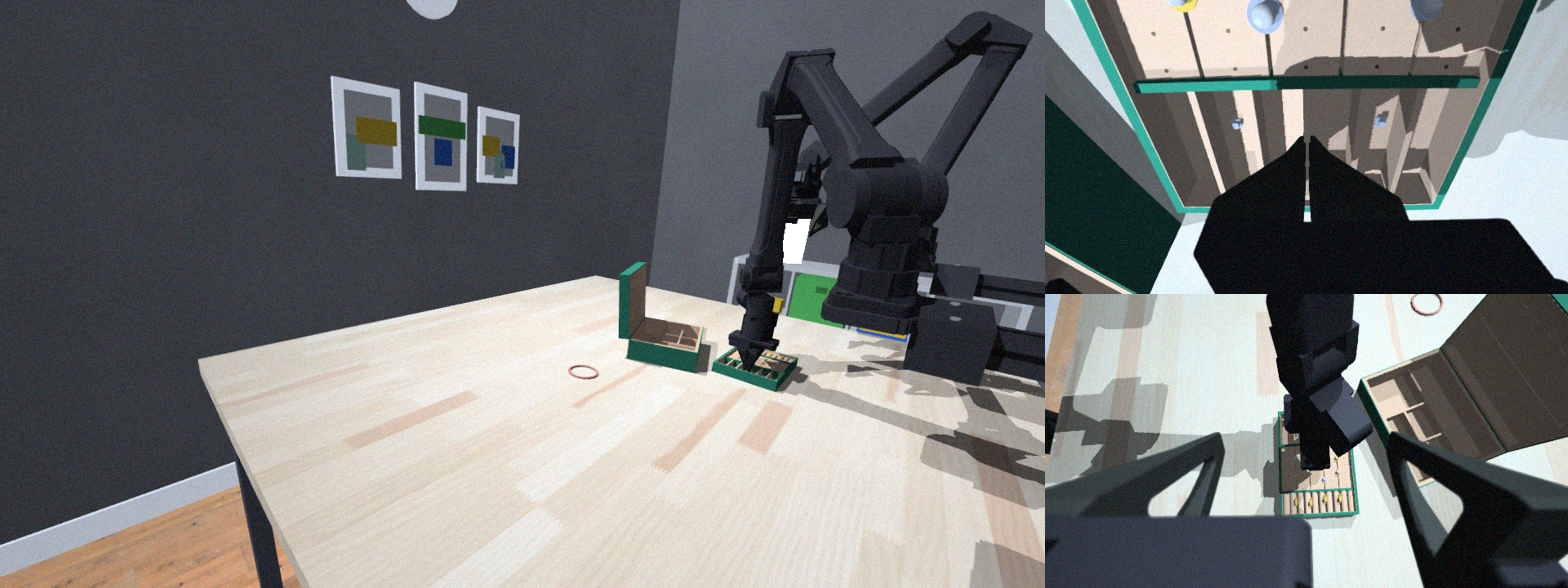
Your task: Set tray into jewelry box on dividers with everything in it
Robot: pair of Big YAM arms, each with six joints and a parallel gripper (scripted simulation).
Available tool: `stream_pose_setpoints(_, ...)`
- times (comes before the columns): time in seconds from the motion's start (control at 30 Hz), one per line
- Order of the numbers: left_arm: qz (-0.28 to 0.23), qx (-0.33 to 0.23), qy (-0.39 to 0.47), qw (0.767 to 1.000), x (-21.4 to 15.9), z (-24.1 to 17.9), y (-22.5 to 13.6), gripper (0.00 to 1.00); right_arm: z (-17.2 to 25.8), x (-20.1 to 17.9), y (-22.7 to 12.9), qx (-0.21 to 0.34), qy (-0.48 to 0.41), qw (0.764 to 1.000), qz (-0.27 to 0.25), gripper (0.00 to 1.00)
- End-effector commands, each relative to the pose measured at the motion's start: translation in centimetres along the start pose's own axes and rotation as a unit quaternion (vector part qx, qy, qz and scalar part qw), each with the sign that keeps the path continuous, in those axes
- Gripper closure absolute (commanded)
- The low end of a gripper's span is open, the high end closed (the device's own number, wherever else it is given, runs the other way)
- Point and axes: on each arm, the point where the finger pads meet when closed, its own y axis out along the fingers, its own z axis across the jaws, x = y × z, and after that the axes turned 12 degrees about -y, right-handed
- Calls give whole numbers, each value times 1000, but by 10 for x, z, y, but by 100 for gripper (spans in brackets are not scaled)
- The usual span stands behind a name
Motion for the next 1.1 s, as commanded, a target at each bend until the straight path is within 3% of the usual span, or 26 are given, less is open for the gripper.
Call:
stream_pose_setpoints(0.0,-18,7,4,1000,15,1,-23,100,-10,3,-3,-9,-10,1000,1,0)
stream_pose_setpoints(0.6,-16,7,1,1000,11,-2,-65,100,-10,3,-3,-9,-10,1000,1,0)
stream_pose_setpoints(0.83,-15,5,-2,1000,8,2,-99,100,-10,3,-3,-9,-10,1000,1,0)
stream_pose_setpoints(1.07,-28,9,-77,997,5,93,-120,100,-10,3,-3,-9,-10,1000,1,0)
